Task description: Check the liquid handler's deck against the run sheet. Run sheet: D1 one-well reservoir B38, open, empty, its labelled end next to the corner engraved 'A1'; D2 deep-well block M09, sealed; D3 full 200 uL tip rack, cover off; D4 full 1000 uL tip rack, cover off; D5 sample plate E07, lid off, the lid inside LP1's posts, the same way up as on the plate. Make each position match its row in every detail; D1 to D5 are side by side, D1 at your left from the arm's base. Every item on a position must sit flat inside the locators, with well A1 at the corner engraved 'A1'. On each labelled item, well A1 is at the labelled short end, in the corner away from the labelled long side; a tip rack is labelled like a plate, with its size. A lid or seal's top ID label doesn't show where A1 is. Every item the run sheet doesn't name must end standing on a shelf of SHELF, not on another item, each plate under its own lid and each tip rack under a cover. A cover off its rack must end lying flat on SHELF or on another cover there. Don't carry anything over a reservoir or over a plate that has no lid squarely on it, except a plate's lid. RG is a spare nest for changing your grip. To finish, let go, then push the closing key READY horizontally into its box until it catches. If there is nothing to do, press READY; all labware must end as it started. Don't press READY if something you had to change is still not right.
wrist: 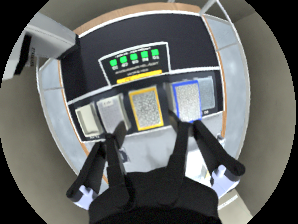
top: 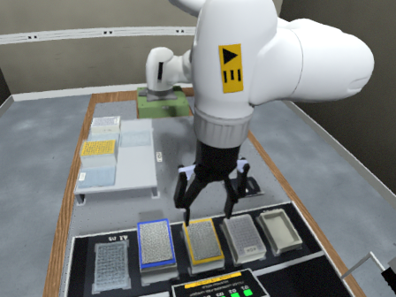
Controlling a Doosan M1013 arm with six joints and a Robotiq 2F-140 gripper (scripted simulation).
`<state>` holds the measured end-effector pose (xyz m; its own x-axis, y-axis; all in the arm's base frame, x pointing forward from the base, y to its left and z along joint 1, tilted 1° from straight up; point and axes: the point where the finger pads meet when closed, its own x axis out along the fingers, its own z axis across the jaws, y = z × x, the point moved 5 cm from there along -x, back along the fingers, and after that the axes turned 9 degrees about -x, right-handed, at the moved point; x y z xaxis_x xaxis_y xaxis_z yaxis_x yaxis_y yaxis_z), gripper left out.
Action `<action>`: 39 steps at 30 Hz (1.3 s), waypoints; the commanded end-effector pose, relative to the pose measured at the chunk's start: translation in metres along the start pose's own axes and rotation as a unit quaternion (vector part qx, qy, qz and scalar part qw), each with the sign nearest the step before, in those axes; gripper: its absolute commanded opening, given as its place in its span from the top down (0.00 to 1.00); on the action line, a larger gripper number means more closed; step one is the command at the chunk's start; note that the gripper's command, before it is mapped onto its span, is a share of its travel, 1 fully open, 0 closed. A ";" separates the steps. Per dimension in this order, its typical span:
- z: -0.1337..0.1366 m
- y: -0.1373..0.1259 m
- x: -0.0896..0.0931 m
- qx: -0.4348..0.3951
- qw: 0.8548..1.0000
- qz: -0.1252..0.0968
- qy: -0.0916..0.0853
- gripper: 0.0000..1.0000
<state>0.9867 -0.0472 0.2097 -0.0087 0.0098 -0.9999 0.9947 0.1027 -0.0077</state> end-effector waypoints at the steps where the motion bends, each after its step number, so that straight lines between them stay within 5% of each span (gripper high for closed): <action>1: -0.001 0.000 -0.015 0.002 1.000 0.002 0.001 0.34; 39: -0.001 0.000 -0.071 0.002 1.000 0.001 0.001 0.34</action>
<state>0.9875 -0.0473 0.2674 -0.0087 0.0099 -0.9999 0.9946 0.1032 -0.0076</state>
